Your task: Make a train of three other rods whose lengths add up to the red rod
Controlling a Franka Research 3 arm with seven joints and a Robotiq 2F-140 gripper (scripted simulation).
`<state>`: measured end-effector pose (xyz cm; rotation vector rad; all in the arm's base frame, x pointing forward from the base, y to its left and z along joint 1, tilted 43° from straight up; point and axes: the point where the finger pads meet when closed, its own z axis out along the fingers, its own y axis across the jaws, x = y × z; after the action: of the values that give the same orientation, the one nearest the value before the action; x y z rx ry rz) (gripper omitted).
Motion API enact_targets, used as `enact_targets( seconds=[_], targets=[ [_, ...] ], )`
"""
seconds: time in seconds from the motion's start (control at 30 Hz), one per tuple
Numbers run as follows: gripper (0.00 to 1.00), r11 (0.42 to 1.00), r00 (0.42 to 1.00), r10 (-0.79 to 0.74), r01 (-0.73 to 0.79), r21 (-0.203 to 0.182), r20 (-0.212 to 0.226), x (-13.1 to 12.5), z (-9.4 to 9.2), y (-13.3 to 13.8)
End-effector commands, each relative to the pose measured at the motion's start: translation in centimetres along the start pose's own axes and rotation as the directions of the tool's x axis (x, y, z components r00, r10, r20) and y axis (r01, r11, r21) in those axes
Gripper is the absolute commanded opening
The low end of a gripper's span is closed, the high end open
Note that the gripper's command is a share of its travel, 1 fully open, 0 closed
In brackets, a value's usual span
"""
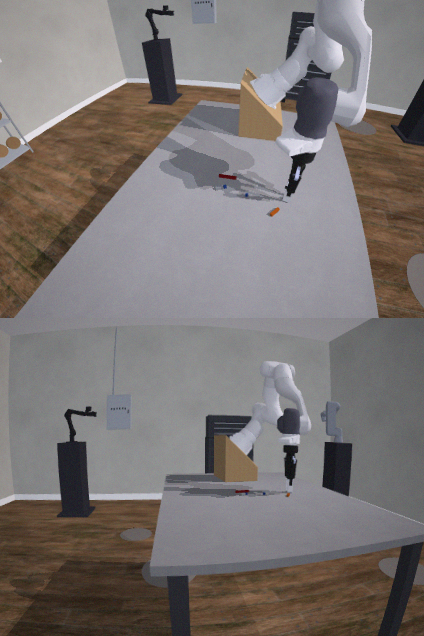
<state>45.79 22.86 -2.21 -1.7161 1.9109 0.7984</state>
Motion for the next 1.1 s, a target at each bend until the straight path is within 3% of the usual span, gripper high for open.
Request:
enact_targets(
  seconds=[0.0, 1.07],
  targets=[
    [0.15, 1.000, 1.000, 0.005, -0.005, 0.009, 0.000, 0.08, 0.13, -0.33],
    [0.15, 1.000, 1.000, 0.005, -0.005, 0.009, 0.000, 0.08, 0.48, -0.34]
  ],
)
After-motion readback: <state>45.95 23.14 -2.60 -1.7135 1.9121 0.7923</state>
